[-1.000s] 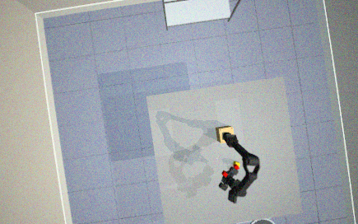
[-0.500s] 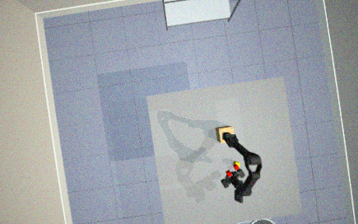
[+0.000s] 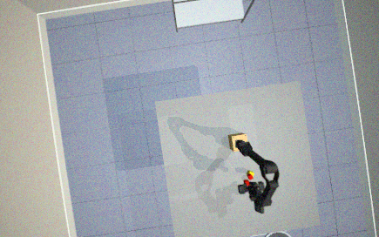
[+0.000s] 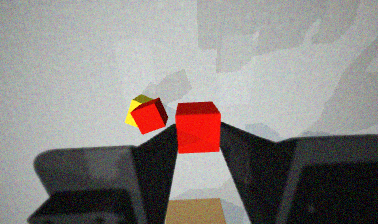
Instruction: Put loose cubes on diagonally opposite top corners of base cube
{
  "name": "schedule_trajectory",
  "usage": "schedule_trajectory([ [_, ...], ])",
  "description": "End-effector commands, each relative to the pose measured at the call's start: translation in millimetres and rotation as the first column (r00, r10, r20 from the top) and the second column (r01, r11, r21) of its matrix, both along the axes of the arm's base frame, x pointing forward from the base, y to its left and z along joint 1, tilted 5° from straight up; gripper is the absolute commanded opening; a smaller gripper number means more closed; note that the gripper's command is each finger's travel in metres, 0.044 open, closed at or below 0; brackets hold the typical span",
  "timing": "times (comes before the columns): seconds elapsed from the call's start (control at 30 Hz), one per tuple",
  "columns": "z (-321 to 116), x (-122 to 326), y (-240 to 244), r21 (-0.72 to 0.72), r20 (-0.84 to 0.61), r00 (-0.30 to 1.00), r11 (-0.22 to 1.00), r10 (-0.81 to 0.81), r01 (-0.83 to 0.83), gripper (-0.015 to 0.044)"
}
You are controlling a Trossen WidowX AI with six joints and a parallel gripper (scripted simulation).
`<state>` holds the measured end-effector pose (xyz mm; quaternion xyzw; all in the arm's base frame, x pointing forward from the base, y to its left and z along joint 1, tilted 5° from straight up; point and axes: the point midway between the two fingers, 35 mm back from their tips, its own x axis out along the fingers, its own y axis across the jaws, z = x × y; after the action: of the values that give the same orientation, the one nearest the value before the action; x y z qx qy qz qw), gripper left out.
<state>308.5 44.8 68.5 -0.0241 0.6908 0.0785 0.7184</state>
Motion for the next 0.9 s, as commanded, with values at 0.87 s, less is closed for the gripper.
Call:
schedule_trajectory([
  [0.87, 3, -23, 63, 0.002, -0.07, 0.694, 0.695, -0.717, 0.719, 0.0105],
])
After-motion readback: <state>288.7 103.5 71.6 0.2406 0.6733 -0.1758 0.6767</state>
